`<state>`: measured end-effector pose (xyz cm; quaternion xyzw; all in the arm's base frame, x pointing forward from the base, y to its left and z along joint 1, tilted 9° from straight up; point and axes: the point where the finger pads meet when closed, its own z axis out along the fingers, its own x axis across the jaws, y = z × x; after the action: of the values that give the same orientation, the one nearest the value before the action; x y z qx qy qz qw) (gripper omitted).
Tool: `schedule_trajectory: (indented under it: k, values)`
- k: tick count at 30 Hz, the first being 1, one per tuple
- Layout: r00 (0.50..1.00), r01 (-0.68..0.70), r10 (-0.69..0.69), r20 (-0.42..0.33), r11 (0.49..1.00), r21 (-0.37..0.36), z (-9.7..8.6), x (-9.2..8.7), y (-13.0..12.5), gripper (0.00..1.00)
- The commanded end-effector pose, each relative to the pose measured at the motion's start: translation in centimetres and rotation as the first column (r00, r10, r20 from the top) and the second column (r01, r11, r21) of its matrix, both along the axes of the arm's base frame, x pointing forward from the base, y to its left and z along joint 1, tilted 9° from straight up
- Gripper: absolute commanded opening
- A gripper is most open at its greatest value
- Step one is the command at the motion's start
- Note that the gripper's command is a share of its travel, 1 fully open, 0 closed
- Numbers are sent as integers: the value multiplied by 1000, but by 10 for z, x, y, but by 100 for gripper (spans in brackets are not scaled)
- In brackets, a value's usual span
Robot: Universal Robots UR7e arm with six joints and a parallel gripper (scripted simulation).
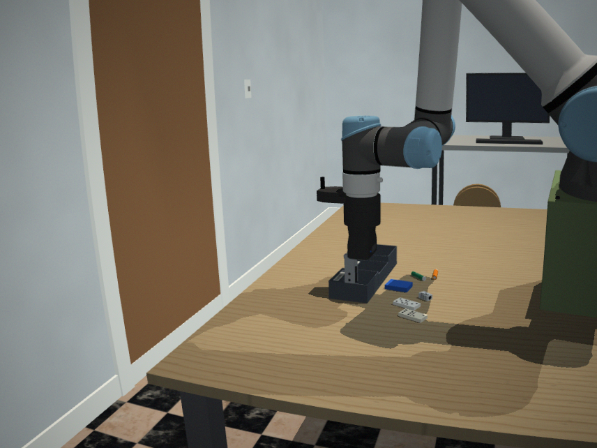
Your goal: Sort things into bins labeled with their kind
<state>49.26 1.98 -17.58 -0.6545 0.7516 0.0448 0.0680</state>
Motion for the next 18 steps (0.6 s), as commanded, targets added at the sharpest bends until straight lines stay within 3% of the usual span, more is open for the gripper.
schedule_trajectory:
  k: [1, 13, 18]
  values:
    - [1000, 0, 0, 1, 1000, 0, 7, 0, -1, 31]
    - [1000, 0, 0, 1, 1000, 0, 20, 0, -3, 31]
    - [1000, 0, 0, 1, 1000, 0, 40, -1, -6, 31]
